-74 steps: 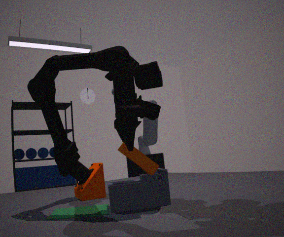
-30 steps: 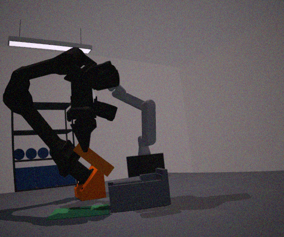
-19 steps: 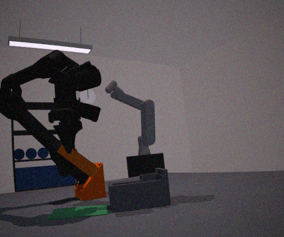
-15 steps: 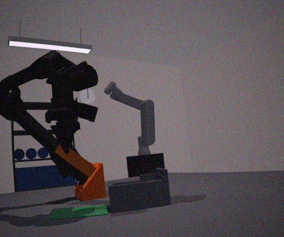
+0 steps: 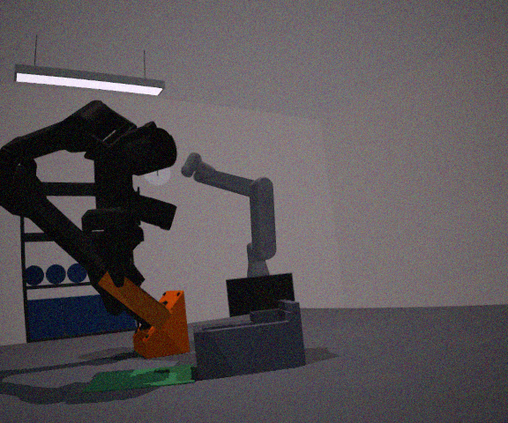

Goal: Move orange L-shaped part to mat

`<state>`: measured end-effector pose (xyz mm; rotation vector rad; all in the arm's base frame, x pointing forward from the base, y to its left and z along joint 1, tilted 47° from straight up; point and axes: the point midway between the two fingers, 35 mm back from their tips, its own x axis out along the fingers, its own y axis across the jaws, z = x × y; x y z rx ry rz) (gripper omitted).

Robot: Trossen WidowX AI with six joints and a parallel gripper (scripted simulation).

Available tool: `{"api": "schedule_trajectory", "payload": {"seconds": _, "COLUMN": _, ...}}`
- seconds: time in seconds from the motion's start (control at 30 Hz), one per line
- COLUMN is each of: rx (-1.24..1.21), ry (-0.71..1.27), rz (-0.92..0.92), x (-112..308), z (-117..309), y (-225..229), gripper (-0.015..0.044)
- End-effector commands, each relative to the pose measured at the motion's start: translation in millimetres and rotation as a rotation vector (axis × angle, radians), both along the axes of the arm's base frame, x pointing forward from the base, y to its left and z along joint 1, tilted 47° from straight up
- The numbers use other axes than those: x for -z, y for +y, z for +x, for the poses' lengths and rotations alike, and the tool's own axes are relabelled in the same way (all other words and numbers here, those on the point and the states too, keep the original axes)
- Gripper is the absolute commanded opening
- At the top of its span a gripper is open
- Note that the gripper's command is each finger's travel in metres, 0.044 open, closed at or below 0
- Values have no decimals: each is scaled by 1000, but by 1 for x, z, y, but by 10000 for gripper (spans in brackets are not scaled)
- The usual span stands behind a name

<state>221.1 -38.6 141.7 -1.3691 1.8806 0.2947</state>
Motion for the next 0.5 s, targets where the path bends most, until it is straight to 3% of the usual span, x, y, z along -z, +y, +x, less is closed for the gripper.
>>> {"api": "schedule_trajectory", "payload": {"seconds": 0.0, "rx": 1, "ry": 4, "rz": -5, "x": 4, "z": -1, "y": -5, "gripper": 0}}
{"api": "schedule_trajectory", "payload": {"seconds": 0.47, "rx": 5, "ry": 8, "rz": -8, "x": 20, "z": -4, "y": -21, "gripper": 0}}
